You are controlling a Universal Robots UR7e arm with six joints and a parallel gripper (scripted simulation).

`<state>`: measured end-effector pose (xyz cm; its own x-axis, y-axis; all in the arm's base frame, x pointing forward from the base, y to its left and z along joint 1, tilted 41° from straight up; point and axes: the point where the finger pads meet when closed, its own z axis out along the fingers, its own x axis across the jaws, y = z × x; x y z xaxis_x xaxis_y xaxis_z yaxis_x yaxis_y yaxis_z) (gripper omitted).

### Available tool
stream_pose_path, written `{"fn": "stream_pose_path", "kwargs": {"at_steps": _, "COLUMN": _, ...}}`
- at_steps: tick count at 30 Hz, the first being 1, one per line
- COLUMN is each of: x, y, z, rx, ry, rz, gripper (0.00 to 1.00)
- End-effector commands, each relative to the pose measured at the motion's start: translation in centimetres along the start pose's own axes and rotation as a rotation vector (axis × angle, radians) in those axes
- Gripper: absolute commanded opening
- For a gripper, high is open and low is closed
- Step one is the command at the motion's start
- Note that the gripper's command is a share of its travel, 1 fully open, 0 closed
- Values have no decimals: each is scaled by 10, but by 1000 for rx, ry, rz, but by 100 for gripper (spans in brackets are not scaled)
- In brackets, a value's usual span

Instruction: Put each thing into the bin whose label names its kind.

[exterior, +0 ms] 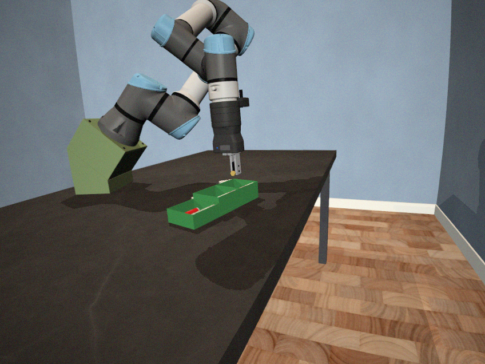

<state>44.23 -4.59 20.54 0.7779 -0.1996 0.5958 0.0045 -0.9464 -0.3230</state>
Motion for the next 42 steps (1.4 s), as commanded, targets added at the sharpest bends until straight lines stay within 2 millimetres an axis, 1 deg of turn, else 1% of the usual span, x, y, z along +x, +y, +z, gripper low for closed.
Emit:
{"fn": "stream_pose_path", "kwargs": {"at_steps": 1, "x": 1, "y": 0, "z": 1, "rx": -28, "ry": -12, "rz": 75, "gripper": 0}}
{"fn": "stream_pose_path", "kwargs": {"at_steps": 11, "x": -5, "y": 1, "z": 1, "rx": -28, "ry": -12, "rz": 75, "gripper": 0}}
{"fn": "stream_pose_path", "kwargs": {"at_steps": 27, "x": -7, "y": 1, "z": 1, "rx": -28, "ry": -12, "rz": 75, "gripper": 0}}
{"fn": "stream_pose_path", "kwargs": {"at_steps": 30, "x": -7, "y": 1, "z": 3, "rx": -28, "ry": -12, "rz": 75, "gripper": 0}}
{"fn": "stream_pose_path", "kwargs": {"at_steps": 42, "x": -7, "y": 2, "z": 27, "rx": -28, "ry": -12, "rz": 75, "gripper": 0}}
